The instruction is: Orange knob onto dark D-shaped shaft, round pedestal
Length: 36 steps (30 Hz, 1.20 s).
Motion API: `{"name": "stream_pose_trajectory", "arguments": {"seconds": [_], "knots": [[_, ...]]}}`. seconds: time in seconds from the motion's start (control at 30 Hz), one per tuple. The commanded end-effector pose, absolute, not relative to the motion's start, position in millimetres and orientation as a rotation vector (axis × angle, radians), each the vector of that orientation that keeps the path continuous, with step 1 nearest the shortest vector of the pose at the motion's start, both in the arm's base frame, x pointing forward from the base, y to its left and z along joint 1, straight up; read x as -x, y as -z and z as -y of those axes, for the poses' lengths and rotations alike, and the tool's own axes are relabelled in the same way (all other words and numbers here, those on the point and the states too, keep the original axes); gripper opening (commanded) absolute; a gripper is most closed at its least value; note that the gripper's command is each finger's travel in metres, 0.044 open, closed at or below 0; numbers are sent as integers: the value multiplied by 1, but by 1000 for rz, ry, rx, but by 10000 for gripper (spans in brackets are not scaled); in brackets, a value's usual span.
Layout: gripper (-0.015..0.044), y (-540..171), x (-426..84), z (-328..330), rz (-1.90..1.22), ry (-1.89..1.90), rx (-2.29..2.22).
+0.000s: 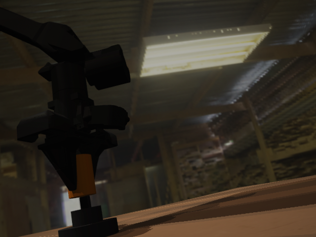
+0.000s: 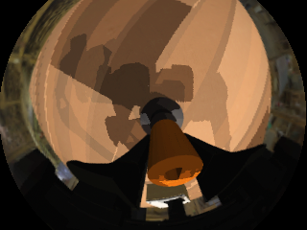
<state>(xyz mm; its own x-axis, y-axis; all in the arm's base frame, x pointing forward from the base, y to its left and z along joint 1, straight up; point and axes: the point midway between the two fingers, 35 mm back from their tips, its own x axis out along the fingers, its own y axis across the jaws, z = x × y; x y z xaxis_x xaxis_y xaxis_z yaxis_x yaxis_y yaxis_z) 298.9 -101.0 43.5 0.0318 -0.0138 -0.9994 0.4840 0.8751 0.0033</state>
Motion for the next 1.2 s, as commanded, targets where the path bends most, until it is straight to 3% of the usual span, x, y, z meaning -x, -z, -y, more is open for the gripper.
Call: {"name": "stream_pose_trajectory", "arguments": {"seconds": [0.0,1.17], "knots": [[0,-44,-302,102,-1490,415,-406],[0,-41,-299,101,-1494,398,-388]]}}
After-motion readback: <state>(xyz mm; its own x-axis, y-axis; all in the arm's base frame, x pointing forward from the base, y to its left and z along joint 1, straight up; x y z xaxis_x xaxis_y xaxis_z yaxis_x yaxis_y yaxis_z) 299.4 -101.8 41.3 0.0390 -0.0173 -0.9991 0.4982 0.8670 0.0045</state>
